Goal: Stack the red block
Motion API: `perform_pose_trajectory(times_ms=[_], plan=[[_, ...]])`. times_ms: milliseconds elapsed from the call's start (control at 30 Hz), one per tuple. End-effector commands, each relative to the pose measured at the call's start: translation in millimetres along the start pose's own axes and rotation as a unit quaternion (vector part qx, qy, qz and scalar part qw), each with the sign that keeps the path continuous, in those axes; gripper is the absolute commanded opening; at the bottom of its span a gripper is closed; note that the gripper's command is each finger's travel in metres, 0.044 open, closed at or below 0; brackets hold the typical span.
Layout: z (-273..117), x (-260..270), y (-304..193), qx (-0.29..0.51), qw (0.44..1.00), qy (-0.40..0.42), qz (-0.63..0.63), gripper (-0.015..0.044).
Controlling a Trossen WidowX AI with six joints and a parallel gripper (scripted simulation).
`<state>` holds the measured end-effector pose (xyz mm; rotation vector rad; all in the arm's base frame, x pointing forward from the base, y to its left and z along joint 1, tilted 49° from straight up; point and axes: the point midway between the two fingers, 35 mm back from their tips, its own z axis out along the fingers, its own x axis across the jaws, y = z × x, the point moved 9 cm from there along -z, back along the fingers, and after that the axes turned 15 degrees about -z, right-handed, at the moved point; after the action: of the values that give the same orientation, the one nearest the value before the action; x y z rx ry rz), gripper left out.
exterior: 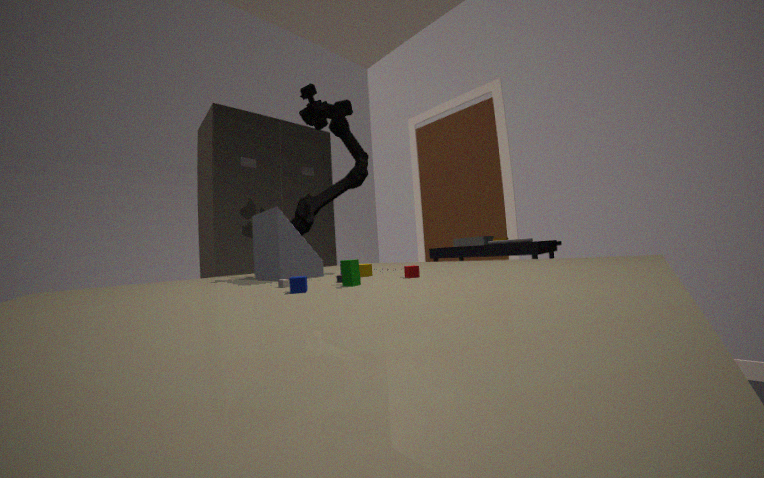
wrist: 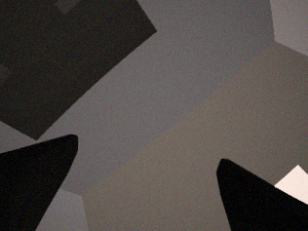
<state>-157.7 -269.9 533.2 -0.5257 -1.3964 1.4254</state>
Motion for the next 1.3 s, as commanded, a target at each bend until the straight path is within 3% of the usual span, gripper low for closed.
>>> perform_pose_trajectory(times_ms=[0,367,633,933,1267], plan=[[-0.2,-0.9,0.0,0.0,1.0,-0.002,-0.001,0.0426],[-32.8,-79.7,2.2,0.034,0.976,-0.167,-0.133,0.044],[-75.1,-148.8,6.7,0.097,0.907,-0.313,-0.264,0.044],[-155.7,-223.3,16.0,0.227,0.747,-0.473,-0.408,0.044],[-266.7,-275.1,34.0,0.402,0.509,-0.582,-0.49,0.044]])
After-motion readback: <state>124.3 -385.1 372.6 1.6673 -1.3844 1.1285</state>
